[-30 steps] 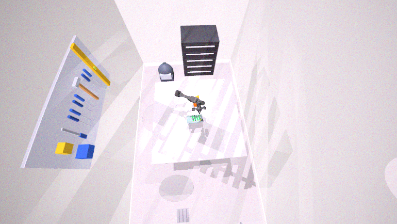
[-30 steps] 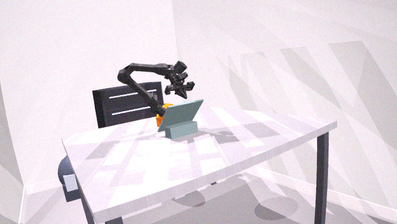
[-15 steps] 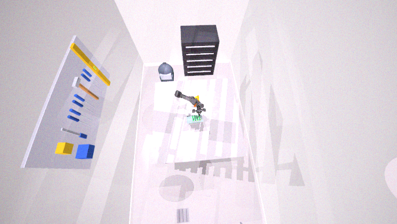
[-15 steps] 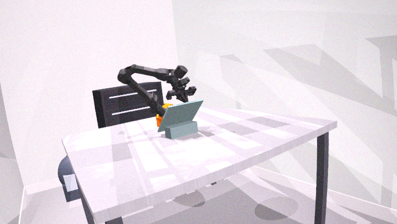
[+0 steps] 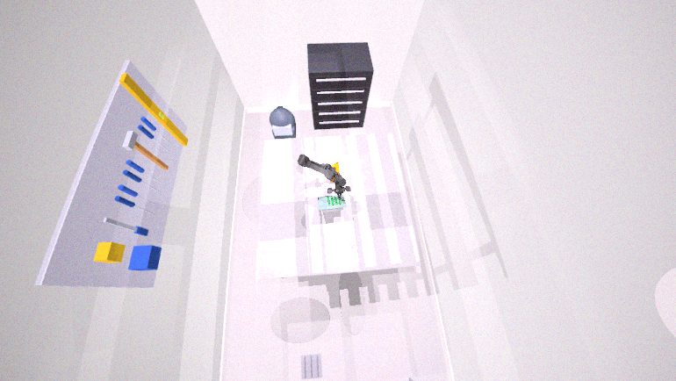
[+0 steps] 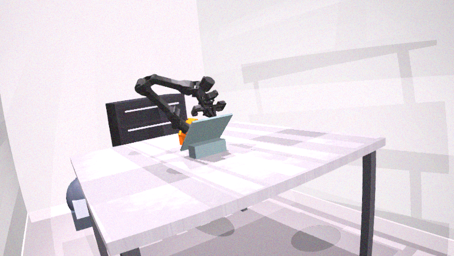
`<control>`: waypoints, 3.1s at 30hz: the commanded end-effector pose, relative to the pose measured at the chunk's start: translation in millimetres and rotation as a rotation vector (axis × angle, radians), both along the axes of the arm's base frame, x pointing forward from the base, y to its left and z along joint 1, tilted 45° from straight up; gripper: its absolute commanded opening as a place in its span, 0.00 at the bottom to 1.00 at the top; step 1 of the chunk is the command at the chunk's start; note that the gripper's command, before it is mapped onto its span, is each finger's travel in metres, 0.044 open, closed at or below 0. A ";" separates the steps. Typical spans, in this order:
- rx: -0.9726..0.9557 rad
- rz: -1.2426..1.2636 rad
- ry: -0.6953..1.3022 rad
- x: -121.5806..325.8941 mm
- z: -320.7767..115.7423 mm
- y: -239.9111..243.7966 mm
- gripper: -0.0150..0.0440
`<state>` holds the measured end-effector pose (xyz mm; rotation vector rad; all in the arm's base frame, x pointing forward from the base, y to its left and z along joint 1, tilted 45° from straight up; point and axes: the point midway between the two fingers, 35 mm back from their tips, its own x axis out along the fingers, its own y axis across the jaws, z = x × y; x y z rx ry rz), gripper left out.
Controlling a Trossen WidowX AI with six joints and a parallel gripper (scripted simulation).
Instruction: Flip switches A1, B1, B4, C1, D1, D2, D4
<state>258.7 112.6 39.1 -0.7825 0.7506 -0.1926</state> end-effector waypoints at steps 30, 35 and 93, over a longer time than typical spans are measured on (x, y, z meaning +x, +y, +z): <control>-0.010 0.000 0.011 7.1 -8.9 -6.9 0.25; -0.010 0.000 0.011 7.6 -9.2 -7.1 0.25; -0.005 0.017 0.002 -35.5 36.9 1.7 0.25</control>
